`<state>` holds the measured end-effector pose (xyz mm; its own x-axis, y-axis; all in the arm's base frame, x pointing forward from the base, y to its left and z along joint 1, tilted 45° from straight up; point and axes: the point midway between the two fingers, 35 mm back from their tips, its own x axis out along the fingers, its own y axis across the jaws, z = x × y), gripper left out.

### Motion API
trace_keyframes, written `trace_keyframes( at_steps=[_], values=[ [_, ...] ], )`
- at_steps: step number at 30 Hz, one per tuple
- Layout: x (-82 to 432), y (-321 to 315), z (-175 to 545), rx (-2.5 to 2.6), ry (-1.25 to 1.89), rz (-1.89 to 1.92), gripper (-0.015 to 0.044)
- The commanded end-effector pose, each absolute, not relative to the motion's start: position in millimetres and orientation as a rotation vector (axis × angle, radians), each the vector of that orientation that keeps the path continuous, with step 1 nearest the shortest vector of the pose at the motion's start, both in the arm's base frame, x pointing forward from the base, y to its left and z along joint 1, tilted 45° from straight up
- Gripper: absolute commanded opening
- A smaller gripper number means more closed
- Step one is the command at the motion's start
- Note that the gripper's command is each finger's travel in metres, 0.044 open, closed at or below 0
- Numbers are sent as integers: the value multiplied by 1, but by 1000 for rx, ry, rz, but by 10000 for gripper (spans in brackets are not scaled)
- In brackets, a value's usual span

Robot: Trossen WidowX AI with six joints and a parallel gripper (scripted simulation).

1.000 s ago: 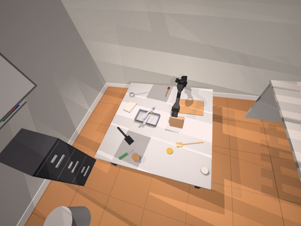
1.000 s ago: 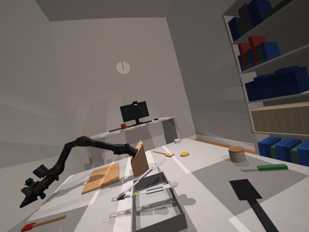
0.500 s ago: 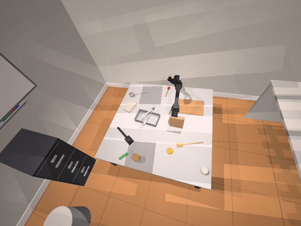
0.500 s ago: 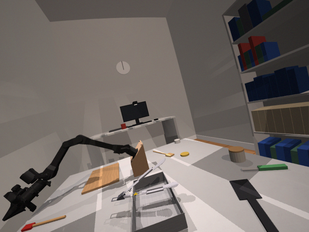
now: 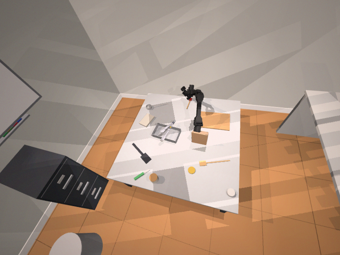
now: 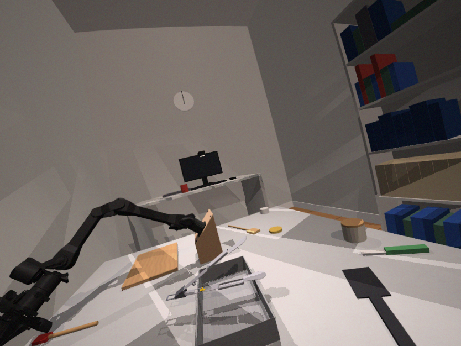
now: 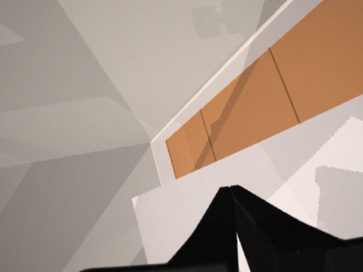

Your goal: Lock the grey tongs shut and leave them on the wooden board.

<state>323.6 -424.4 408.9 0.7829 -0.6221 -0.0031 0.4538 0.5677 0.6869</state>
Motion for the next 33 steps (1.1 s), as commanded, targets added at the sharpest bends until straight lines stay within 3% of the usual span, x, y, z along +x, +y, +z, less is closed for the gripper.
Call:
trace_keyframes(
  at_steps=[1, 7, 19, 33],
  values=[
    [350, -414, 381, 827, -193, -640, -150],
    [391, -386, 339, 988, -91, -650, -150],
    [476, -270, 221, 1292, 237, -778, -150],
    [484, -100, 95, 1328, 588, -1146, -150]
  ],
)
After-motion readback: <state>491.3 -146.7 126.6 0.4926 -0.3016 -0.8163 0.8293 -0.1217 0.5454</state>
